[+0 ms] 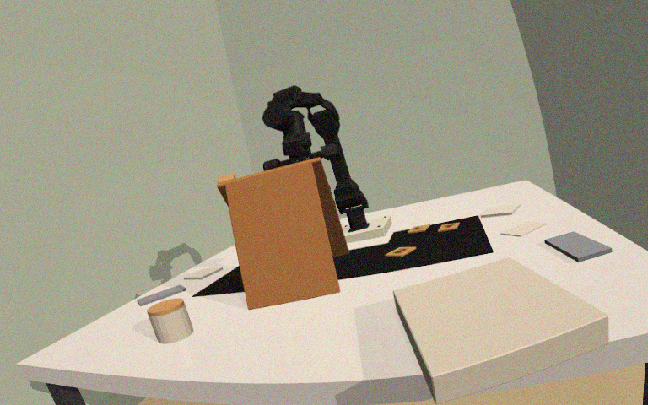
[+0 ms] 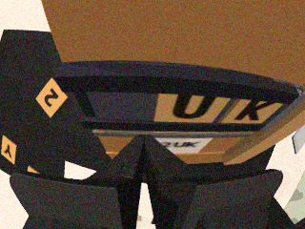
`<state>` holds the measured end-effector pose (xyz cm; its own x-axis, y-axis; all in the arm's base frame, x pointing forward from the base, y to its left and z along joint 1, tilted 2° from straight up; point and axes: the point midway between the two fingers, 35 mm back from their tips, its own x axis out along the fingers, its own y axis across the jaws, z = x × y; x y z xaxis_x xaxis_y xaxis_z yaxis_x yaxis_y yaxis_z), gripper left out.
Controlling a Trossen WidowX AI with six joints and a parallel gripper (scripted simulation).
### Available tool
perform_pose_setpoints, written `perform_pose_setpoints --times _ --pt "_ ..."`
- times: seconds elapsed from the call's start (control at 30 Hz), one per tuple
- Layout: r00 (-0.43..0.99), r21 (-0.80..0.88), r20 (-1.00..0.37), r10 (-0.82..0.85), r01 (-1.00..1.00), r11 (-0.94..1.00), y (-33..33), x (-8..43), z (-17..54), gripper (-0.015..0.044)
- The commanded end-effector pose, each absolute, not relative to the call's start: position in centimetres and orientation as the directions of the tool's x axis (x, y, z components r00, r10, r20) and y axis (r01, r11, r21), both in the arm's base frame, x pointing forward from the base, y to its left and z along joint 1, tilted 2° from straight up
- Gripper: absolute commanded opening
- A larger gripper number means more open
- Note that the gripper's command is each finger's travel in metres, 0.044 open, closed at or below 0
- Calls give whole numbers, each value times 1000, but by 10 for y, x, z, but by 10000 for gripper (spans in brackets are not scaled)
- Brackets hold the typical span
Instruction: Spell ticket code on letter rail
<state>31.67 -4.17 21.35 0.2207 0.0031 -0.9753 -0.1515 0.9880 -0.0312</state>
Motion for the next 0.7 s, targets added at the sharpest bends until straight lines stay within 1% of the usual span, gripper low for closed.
perform_pose_setpoints --times 0.0,0.67 --pt "197 -44 -980 -15 -143 989 -42 316 215 0" --pt "198 -44 -980 -15 -143 989 -42 324 208 0"
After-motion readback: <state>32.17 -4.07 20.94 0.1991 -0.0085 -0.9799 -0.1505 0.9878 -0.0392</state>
